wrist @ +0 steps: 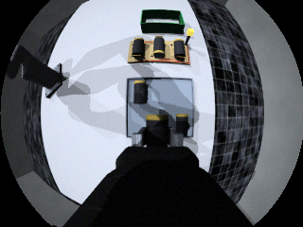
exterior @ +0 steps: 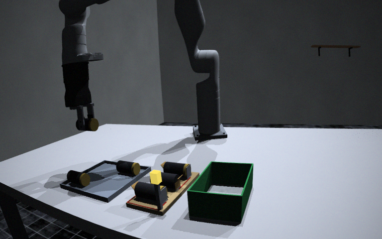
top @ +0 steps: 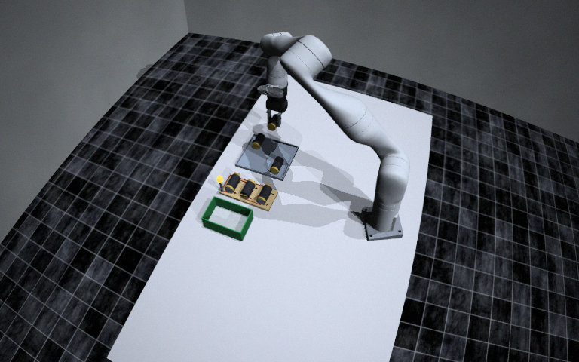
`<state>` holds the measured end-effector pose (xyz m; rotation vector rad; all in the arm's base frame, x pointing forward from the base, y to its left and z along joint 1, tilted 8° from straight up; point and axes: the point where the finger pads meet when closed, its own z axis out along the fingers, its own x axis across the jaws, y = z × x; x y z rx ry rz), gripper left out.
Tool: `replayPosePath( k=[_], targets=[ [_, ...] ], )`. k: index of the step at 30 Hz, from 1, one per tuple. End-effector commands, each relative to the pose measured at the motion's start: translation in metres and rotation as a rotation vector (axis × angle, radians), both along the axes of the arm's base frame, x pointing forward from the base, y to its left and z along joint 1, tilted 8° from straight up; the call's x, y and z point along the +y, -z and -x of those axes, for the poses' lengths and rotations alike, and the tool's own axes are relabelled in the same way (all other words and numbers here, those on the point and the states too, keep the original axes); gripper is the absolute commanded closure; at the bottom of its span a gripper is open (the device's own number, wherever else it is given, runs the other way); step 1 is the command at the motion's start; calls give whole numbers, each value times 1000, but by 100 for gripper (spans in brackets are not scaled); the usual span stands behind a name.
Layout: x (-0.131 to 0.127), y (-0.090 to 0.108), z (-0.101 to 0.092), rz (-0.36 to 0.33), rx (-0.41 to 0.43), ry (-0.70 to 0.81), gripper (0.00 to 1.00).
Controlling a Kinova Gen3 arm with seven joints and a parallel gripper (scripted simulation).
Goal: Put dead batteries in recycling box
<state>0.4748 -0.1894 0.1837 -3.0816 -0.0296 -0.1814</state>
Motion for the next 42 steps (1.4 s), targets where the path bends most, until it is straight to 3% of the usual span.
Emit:
replayPosePath(
  k=[1, 17, 29, 31, 42],
  targets=[
    [3, -1, 0, 0, -3, -2, 43],
    [44, -3, 1, 0, -3, -2, 43],
    [115, -7, 4, 0, -3, -2, 43],
    [115, -7, 4, 0, -3, -2, 43],
    [195, -11, 8, 0, -3, -2, 43]
  ],
)
